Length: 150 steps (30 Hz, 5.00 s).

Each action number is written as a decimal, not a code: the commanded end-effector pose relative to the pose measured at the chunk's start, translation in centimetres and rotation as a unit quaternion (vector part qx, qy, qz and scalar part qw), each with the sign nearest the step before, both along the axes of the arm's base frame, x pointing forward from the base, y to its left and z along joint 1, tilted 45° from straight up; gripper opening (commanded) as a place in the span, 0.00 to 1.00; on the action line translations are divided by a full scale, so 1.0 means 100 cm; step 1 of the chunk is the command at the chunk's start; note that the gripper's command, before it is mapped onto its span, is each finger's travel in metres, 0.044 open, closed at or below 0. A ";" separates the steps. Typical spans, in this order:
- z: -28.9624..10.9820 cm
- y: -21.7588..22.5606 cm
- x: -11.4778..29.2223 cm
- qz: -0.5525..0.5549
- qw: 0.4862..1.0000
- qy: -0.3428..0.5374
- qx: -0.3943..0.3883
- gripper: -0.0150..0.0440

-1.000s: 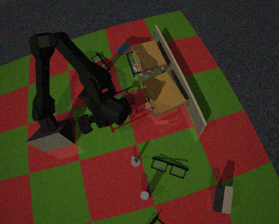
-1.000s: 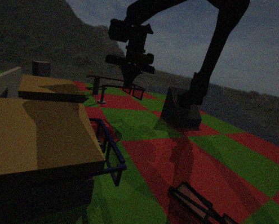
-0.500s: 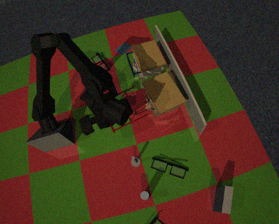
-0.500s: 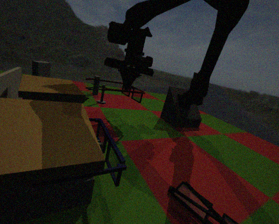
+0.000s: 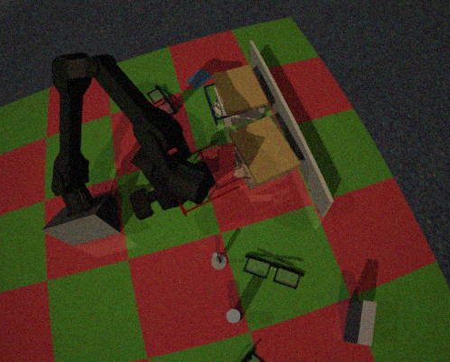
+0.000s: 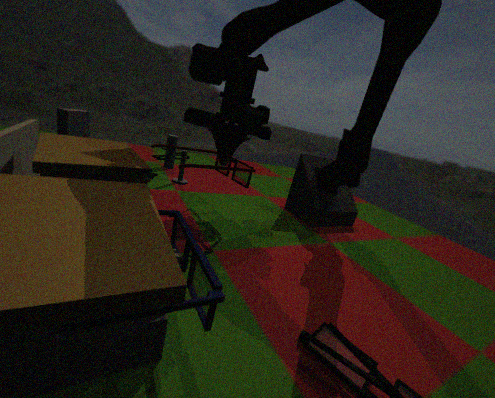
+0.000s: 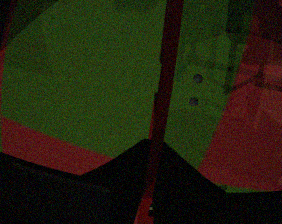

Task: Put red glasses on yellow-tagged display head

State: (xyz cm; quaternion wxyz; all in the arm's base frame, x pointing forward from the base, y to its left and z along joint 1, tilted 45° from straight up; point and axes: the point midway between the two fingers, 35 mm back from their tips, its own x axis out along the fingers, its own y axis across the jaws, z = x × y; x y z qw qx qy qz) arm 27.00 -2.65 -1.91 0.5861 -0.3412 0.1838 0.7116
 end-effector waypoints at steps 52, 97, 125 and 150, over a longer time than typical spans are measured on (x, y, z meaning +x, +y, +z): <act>-0.012 0.025 0.013 -0.003 1.000 0.004 -0.004 0.25; -0.002 0.042 0.079 -0.002 1.000 0.004 0.005 0.25; 0.005 0.052 0.120 -0.002 1.000 0.003 0.005 0.25; 0.008 0.060 0.146 -0.002 1.000 0.002 0.006 0.25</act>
